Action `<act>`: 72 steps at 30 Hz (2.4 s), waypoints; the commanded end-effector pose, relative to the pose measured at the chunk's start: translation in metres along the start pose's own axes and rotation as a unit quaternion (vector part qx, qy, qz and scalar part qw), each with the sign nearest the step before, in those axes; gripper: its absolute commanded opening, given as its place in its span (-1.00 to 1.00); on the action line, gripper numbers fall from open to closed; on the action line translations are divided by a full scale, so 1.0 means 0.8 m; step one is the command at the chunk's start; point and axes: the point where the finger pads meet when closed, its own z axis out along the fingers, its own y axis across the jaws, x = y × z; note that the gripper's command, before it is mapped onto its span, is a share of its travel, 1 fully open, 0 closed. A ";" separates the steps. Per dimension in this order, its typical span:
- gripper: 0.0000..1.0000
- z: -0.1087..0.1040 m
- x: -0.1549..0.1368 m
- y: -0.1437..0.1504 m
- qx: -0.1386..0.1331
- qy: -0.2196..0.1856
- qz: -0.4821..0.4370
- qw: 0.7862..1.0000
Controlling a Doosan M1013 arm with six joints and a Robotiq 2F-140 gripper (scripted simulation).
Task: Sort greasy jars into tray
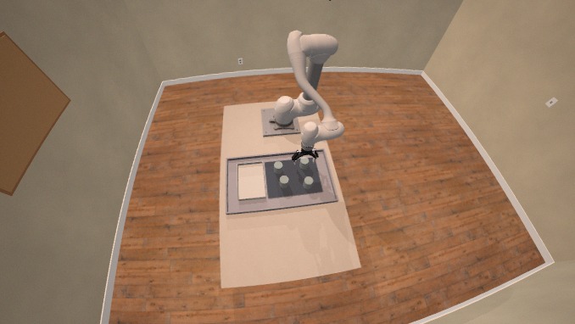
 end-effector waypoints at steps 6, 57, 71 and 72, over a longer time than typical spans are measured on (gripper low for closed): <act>0.22 0.009 0.007 0.002 0.001 0.004 0.001 1.000; 0.10 0.009 0.007 0.002 0.001 0.004 0.001 1.000; 0.04 0.009 0.007 0.002 0.001 0.004 0.001 1.000; 0.04 0.009 0.007 0.002 0.001 0.004 0.001 1.000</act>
